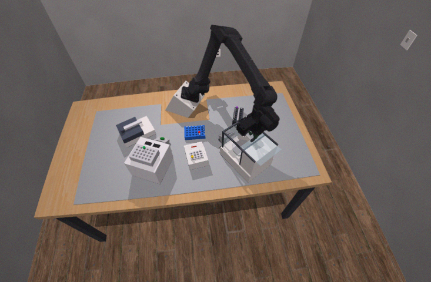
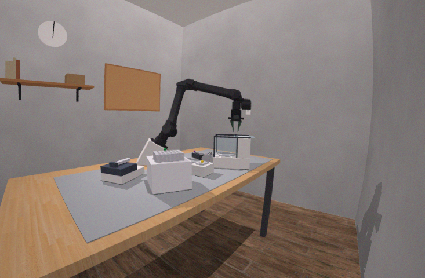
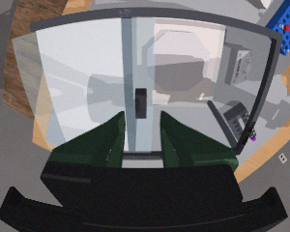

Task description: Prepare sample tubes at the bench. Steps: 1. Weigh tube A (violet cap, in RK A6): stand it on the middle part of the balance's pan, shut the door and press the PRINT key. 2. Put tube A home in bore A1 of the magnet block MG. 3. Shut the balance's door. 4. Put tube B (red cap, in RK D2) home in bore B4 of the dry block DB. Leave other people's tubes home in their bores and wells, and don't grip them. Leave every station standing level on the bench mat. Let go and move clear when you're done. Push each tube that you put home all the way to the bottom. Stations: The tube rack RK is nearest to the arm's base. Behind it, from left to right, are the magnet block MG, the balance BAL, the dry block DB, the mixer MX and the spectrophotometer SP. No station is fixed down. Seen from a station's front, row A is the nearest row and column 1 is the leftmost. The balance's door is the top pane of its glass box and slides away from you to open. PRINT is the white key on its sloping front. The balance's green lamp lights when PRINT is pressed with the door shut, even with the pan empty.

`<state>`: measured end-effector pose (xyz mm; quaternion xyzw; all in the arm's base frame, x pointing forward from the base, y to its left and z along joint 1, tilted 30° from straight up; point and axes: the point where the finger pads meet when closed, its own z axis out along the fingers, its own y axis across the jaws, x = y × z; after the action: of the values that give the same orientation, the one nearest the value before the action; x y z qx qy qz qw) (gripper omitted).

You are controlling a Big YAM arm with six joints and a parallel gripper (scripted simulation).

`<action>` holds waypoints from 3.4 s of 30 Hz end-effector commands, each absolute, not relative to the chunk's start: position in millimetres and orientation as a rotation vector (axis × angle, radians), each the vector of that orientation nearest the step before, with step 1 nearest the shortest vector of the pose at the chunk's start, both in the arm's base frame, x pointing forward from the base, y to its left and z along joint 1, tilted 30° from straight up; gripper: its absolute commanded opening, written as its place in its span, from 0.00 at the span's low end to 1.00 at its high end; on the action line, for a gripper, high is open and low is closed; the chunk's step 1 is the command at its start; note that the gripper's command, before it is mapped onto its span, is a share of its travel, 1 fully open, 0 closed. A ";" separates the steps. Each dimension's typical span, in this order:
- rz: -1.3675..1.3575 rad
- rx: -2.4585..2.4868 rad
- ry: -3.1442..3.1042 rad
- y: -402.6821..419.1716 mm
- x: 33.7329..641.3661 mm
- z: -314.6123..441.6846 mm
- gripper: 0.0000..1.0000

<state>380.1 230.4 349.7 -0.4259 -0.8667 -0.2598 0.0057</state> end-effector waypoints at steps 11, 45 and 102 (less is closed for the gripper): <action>-0.812 -1.332 -2.708 247.7 388.3 326.8 0.30; -0.867 -1.341 -2.720 236.4 381.8 339.9 0.06; -0.855 -1.335 -2.725 208.8 345.3 314.7 0.06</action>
<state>348.7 216.3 308.9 -0.4260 -0.8658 -0.2625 0.0039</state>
